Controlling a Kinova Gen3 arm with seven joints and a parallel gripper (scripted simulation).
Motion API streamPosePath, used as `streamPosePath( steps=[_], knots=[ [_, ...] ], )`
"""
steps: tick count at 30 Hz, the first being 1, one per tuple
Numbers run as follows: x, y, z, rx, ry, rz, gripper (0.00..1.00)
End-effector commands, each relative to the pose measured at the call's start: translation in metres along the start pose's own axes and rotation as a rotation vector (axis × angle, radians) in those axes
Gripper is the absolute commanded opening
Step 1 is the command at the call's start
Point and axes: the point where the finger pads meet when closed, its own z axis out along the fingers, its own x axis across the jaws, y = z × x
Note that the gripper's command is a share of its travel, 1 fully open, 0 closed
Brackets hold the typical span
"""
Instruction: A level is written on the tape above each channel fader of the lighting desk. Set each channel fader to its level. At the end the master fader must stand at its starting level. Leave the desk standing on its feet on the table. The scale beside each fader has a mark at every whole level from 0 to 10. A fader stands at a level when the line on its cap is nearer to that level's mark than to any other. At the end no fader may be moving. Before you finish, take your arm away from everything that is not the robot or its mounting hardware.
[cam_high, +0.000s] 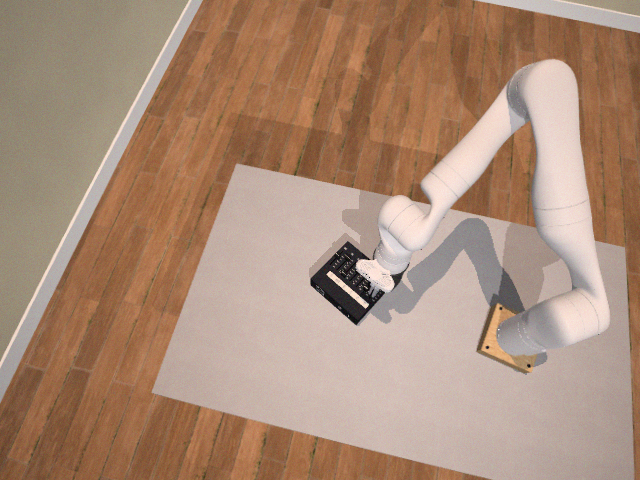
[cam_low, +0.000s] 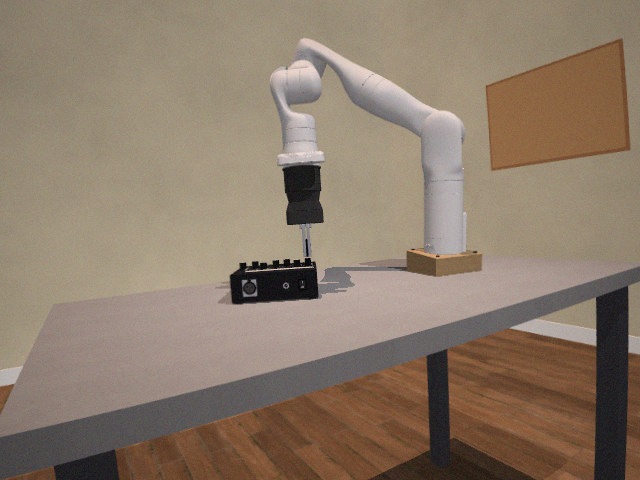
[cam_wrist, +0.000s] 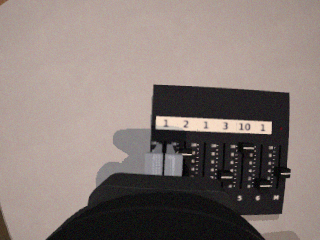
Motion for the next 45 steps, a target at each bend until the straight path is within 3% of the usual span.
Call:
streamPosePath(
  steps=[1, 45],
  knots=[
    [0.000, 0.000, 0.000, 0.000, 0.001, 0.000, 0.00],
    [0.000, 0.000, 0.011, 0.000, 0.001, 0.000, 0.00]
  ],
)
